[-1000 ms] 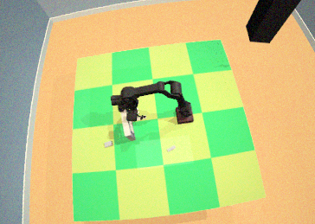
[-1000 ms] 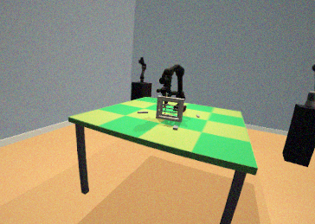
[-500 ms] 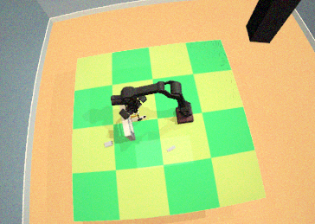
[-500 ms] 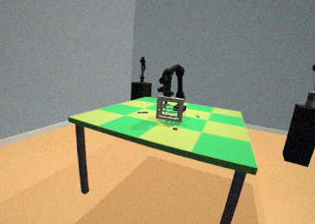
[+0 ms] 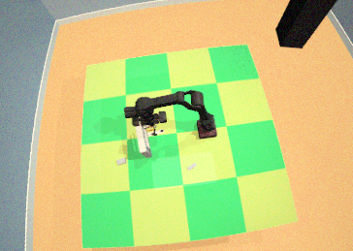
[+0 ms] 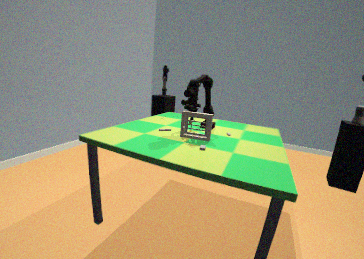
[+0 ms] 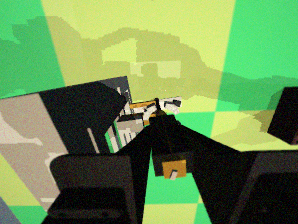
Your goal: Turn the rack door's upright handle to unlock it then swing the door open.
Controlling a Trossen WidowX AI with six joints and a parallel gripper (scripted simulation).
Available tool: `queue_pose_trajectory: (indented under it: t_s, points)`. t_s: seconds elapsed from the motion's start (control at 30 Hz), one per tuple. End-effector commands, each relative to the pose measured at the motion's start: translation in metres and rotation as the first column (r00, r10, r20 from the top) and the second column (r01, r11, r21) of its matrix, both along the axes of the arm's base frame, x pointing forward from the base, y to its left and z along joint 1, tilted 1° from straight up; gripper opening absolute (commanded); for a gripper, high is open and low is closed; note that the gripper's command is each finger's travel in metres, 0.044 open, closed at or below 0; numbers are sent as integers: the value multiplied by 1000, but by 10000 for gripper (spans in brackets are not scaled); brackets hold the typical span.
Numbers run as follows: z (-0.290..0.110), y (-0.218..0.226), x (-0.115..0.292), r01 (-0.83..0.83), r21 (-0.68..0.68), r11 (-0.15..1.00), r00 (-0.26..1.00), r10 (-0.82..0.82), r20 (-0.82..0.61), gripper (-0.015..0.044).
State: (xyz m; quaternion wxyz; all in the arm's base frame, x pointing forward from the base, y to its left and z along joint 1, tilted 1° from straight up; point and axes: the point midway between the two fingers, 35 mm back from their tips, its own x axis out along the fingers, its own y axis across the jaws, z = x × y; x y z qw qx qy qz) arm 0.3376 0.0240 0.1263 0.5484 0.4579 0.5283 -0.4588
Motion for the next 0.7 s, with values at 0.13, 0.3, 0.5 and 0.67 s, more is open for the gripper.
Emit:
queue_pose_trajectory:
  t_s: [0.13,0.3,0.5,0.67]
  points:
    - [0,0,0,219,8,976,976,-219,4,27]
    - [0,0,0,219,8,976,976,-219,4,27]
    - [0,0,0,219,8,976,976,-219,4,105]
    - [0,0,0,219,8,976,976,-219,4,237]
